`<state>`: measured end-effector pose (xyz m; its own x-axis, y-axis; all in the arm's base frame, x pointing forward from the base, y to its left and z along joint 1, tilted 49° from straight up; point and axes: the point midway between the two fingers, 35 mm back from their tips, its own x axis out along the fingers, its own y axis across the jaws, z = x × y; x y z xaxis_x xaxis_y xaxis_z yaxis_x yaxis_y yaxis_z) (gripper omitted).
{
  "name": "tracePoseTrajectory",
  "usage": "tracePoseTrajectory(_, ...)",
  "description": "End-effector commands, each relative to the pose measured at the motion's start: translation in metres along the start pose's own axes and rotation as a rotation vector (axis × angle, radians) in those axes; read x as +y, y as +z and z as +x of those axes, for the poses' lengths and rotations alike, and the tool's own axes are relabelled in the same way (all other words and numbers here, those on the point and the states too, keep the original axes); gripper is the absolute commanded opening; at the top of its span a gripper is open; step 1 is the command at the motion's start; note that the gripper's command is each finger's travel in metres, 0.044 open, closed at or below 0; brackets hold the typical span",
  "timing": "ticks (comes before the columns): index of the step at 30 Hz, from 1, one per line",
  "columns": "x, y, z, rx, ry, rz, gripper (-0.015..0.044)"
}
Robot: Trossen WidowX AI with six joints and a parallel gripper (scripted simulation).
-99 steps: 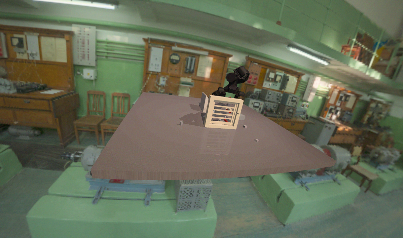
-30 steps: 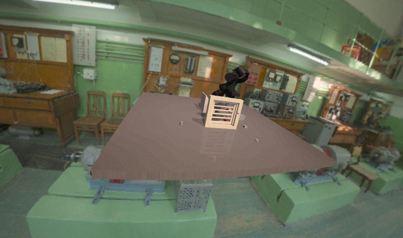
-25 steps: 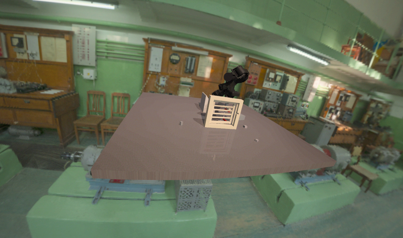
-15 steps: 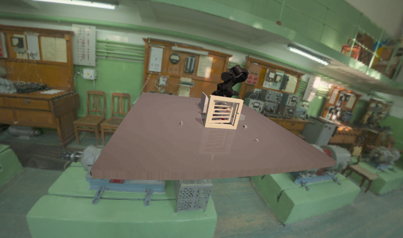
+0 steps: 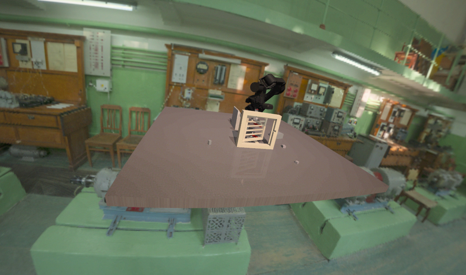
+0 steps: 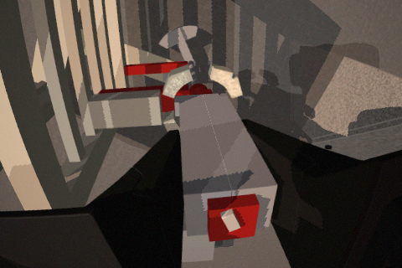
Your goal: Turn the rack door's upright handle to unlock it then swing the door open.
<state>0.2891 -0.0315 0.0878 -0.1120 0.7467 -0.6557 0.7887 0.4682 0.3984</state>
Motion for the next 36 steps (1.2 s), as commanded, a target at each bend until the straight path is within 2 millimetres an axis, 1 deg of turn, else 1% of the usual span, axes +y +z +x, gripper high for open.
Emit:
tracePoseTrajectory(1, -0.005, 0.003, 0.000, -0.010, 0.007, -0.102, 0.0020)
tracePoseTrajectory(20, -0.045, 0.020, 0.000, -0.011, 0.004, -0.387, 0.0020)
tracePoseTrajectory(36, -0.075, 0.045, 0.000, -0.013, 0.001, -0.640, 0.0020)
